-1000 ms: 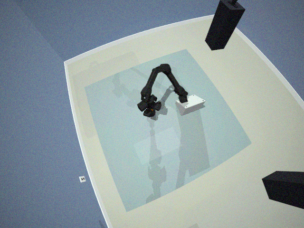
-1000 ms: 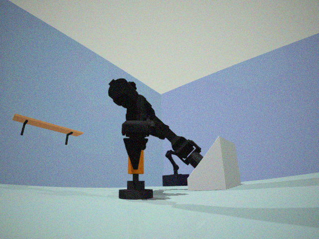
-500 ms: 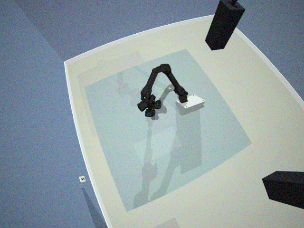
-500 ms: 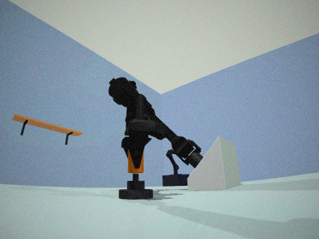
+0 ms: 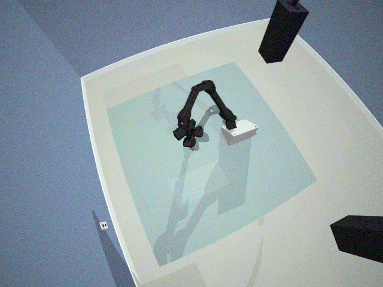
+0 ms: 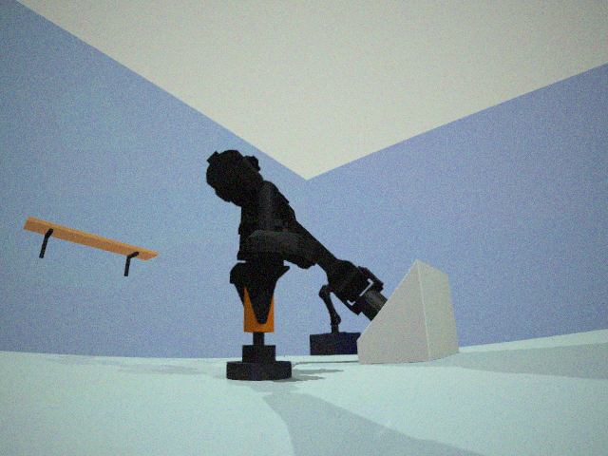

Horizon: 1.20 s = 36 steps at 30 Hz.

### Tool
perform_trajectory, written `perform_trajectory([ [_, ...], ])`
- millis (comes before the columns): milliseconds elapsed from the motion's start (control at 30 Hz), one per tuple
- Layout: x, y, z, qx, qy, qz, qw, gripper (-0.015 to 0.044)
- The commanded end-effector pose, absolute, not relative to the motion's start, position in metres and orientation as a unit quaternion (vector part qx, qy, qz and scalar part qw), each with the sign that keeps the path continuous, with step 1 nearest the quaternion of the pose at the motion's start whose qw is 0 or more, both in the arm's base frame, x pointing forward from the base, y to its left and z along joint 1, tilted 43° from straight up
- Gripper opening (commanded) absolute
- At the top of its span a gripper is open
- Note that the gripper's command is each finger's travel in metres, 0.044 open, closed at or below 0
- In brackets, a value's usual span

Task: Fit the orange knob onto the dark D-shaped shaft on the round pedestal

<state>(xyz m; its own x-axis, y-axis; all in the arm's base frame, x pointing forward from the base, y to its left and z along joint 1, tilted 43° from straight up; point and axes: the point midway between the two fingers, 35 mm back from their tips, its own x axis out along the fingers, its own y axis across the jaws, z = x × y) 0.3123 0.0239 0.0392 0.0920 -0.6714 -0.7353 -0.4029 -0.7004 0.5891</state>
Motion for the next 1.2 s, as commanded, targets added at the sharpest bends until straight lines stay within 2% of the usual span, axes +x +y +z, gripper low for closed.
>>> perform_trajectory([
  [0,0.313,0.023,0.039,0.730,-0.368,-0.563,0.121,0.0000],
  [1033,0.314,0.013,0.028,0.730,-0.369,-0.563,0.117,0.0000],
  [1167,0.314,0.013,0.028,0.730,-0.369,-0.563,0.117,0.0105],
])
